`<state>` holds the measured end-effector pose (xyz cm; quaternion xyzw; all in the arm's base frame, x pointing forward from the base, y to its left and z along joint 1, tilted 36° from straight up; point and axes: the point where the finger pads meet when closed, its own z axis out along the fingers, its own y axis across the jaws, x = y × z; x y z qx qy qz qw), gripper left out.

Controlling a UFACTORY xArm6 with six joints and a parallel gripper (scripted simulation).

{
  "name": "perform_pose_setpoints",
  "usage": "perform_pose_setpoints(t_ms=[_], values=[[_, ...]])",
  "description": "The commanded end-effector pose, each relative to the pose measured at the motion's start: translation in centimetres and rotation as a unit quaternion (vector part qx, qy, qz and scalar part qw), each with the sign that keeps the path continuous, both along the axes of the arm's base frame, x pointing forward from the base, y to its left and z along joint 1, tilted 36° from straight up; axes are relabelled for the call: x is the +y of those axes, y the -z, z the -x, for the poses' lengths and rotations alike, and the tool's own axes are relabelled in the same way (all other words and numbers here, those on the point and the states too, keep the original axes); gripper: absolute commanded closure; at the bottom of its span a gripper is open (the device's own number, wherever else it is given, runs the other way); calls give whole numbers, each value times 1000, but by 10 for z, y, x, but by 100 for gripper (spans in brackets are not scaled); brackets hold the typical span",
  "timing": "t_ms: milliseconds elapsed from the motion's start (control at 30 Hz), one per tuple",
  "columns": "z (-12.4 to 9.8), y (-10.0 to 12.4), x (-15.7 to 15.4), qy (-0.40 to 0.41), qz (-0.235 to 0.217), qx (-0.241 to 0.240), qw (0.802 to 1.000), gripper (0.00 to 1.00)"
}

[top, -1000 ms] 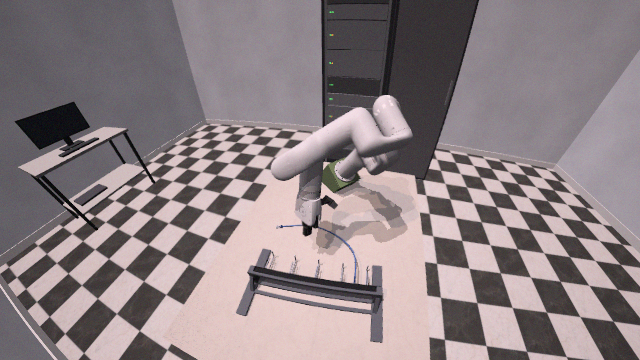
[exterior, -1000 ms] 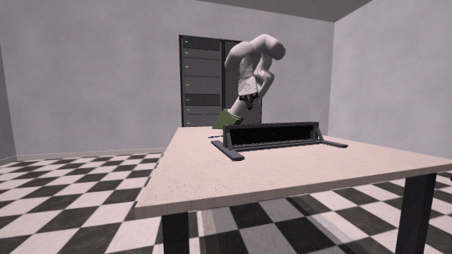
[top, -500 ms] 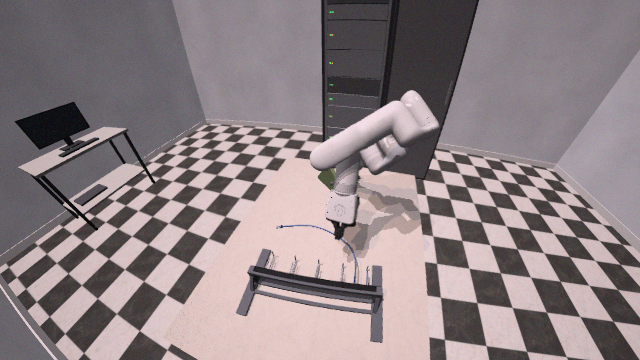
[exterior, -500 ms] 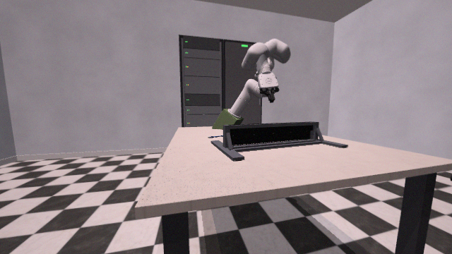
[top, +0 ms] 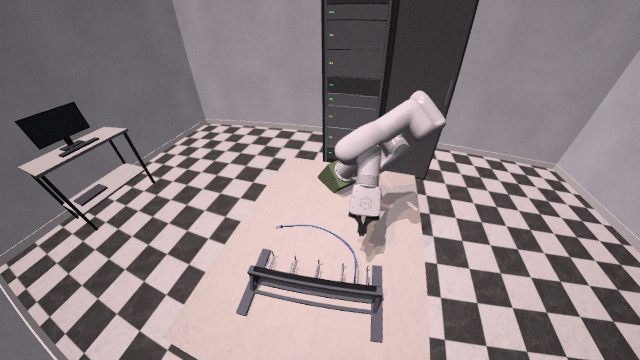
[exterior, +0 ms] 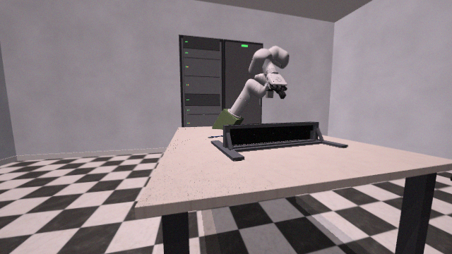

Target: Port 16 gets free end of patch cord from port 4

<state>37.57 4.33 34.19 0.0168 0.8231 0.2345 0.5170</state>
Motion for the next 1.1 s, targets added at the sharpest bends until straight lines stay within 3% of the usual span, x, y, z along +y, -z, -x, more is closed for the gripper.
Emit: perform_pose_setpoints(t_ms=[0, 200, 567, 633, 900, 1067], values=[[-1, -1, 1, 0, 1, -7, 1000, 100], [-12, 3, 6, 0, 1, -7, 1000, 100], [-71, 27, 31, 0, 1, -7, 1000, 100], [-71, 27, 31, 0, 1, -7, 1000, 100], [-112, 43, 48, 0, 1, -7, 1000, 100], [-121, 46, 52, 0, 1, -7, 1000, 100]])
